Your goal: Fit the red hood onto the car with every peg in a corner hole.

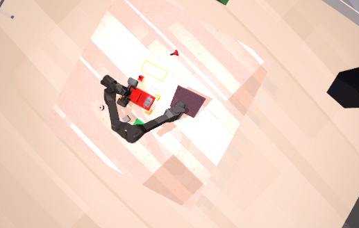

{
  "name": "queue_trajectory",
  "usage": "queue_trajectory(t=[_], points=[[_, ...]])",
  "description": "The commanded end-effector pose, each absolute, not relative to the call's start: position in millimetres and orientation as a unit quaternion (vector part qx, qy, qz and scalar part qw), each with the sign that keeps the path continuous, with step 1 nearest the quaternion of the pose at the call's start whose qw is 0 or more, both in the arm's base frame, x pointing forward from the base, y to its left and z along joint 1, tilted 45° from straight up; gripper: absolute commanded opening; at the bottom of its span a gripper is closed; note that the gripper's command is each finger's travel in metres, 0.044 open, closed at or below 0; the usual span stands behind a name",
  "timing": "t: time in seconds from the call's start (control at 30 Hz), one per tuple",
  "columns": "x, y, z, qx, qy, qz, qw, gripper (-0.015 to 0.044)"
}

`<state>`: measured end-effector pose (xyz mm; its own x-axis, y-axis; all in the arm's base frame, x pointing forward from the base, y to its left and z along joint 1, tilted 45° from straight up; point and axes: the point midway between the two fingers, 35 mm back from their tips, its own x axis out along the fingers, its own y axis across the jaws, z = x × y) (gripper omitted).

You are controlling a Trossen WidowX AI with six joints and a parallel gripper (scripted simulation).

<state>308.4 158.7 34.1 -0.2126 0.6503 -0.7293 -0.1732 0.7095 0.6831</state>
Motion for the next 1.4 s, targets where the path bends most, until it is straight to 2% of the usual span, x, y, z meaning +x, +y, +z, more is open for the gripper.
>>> queue_trajectory(t=[0.0,1.37], points=[[307.8,159.6,33.5,0.174,0.701,0.34,0.602,0.0],[306.5,164.9,27.2,0.174,0.701,0.34,0.602,0.0]])
